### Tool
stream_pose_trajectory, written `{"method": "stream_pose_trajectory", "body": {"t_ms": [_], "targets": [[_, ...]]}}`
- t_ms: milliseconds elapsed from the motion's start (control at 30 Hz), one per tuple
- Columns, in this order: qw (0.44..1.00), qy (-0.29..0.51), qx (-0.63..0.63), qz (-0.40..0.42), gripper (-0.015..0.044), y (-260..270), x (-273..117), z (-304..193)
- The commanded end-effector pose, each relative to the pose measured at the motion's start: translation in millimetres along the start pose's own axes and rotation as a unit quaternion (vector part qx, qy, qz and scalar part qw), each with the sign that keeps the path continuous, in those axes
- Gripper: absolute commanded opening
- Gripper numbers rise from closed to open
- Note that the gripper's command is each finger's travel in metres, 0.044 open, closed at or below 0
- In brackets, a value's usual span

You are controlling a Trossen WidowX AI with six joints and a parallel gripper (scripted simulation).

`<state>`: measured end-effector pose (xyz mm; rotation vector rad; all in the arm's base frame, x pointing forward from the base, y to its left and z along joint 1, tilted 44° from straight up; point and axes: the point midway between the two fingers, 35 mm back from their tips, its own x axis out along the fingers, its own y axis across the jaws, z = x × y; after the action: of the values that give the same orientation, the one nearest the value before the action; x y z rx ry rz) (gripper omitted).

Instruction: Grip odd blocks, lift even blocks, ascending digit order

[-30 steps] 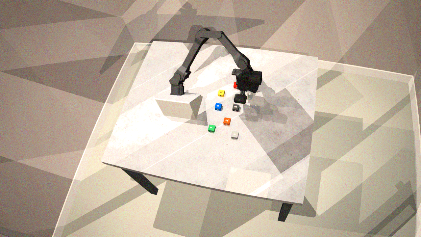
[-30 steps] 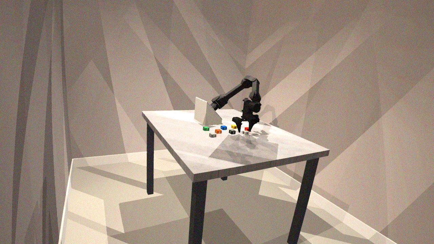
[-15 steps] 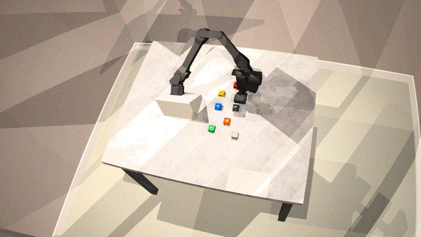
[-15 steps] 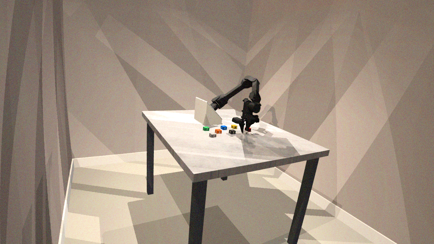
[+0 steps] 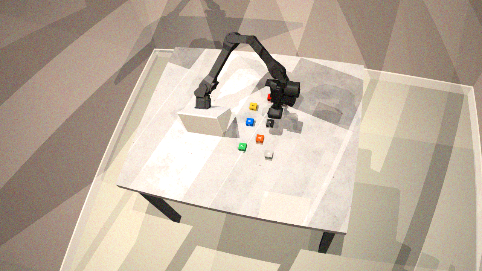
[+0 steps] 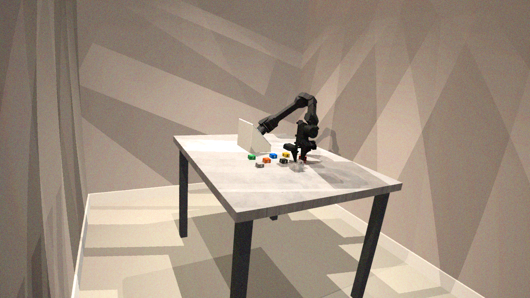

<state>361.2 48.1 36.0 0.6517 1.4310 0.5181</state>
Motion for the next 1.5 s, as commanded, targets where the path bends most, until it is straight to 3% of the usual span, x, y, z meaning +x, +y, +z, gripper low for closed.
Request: {"method": "stream_pose_trajectory", "body": {"t_ms": [0,700,1067,1400,1467], "targets": [[1.0,0.0,0.002,0.002,0.012,0,1,0],[1.0,0.0,0.002,0.002,0.012,0,1,0],[1.0,0.0,0.002,0.002,0.04,0,1,0],[1.0,0.0,0.002,0.001,0.04,0,-36,0],[1.0,0.0,0.002,0.0,0.0348,-1,-46,1]]}}
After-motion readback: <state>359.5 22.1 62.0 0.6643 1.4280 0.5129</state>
